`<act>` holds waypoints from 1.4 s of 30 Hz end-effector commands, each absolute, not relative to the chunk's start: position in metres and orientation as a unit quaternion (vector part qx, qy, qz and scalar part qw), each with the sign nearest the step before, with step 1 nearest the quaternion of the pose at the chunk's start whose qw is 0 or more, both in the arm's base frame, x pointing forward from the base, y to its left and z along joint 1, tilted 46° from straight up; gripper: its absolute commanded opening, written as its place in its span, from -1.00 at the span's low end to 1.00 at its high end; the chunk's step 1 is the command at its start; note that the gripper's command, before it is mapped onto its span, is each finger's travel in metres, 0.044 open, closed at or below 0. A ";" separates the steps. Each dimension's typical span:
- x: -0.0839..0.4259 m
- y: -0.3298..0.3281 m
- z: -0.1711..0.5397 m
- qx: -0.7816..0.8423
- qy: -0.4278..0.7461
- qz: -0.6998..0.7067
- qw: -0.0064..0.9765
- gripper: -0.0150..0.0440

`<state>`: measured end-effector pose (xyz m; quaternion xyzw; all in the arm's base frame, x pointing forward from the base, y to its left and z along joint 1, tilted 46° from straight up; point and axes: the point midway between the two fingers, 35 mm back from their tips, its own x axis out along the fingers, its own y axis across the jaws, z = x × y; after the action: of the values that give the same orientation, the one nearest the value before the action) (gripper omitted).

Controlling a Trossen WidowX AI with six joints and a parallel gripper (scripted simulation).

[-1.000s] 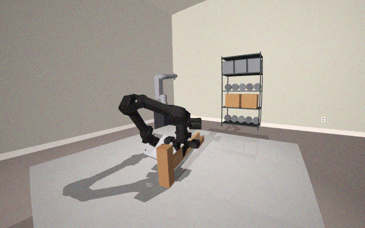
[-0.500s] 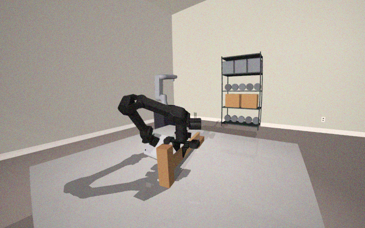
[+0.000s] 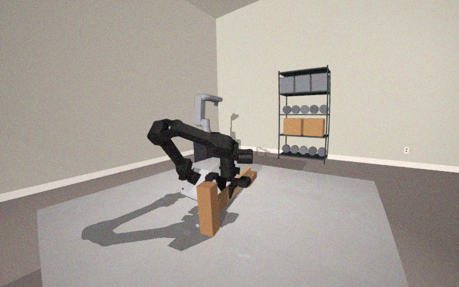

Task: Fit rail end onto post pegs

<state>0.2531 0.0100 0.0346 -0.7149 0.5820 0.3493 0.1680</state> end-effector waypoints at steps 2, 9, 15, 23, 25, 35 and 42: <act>0.256 0.011 0.038 -0.719 0.578 0.348 0.169 -0.49; 0.257 0.010 0.040 -0.719 0.578 0.348 0.169 -0.49; 0.257 0.009 0.041 -0.719 0.578 0.348 0.169 -0.49; 0.258 0.007 0.043 -0.719 0.578 0.348 0.169 -0.49; 0.258 0.007 0.043 -0.719 0.578 0.348 0.169 -0.49; 0.259 0.005 0.045 -0.719 0.578 0.348 0.169 -0.49; 0.260 0.003 0.047 -0.719 0.578 0.348 0.169 -0.49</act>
<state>0.2566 0.0021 0.0434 -0.7151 0.5818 0.3490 0.1682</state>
